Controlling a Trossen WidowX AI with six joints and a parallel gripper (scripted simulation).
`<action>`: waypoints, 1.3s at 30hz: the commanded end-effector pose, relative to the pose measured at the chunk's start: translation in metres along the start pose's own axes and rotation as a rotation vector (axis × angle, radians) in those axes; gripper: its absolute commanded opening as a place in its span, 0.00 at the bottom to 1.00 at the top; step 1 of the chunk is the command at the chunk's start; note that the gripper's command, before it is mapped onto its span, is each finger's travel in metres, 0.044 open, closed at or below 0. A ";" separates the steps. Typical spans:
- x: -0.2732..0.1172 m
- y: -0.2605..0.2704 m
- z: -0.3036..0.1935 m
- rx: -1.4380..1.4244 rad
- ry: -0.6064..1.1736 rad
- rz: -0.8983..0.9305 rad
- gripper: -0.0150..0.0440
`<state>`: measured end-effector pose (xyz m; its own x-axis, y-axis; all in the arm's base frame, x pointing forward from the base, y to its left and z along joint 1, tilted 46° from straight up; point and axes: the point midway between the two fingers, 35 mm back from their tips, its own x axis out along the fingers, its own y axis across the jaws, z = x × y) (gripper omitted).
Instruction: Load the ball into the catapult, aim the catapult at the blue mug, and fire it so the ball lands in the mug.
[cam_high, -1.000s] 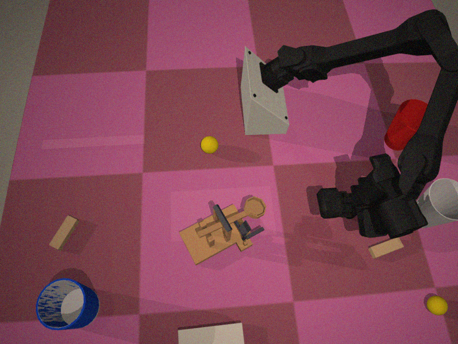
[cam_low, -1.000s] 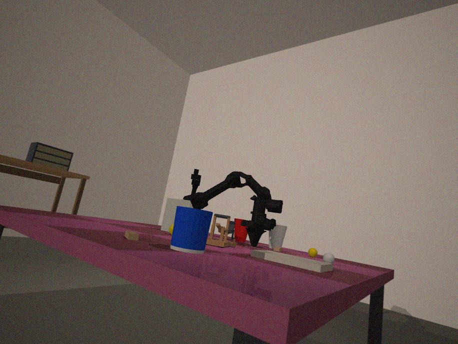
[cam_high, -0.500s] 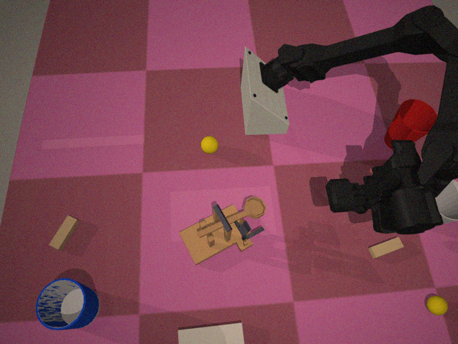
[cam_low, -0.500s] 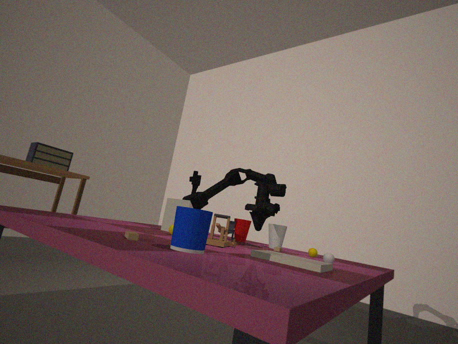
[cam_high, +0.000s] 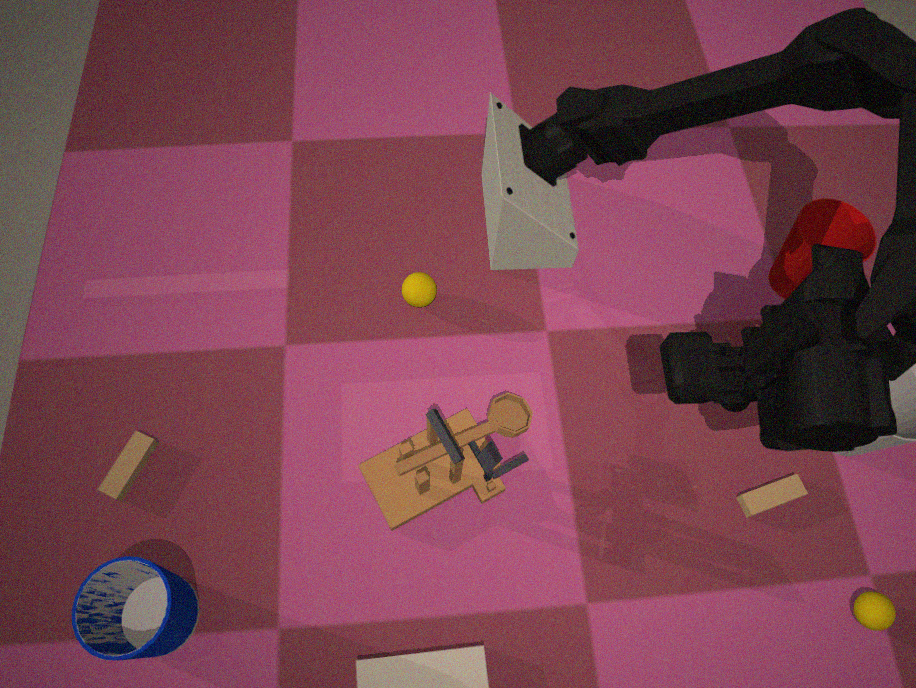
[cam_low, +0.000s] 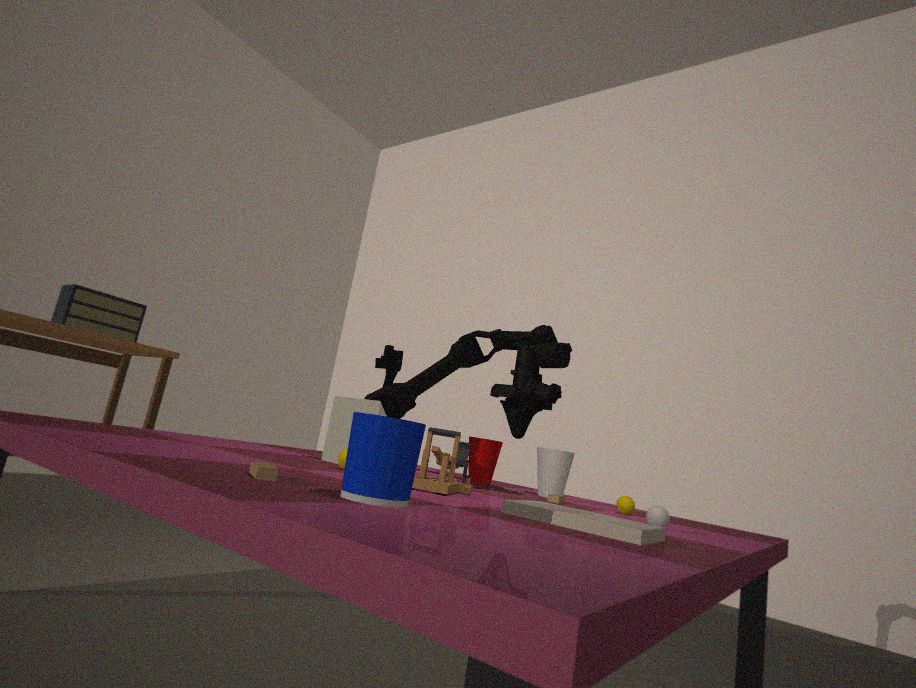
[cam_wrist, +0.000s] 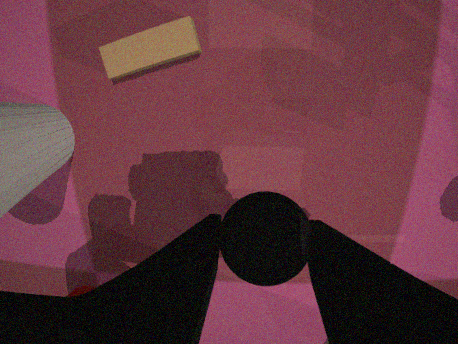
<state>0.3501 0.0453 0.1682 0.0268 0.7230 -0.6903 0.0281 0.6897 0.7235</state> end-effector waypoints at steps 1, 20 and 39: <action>0.002 -0.023 0.005 0.102 0.022 0.002 0.25; 0.017 -0.136 0.007 0.582 0.130 0.054 0.25; 0.034 -0.219 -0.013 1.025 0.238 0.156 0.25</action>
<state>0.3325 -0.0779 -0.0106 -0.0899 0.8613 -0.5000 0.8562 0.3233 0.4030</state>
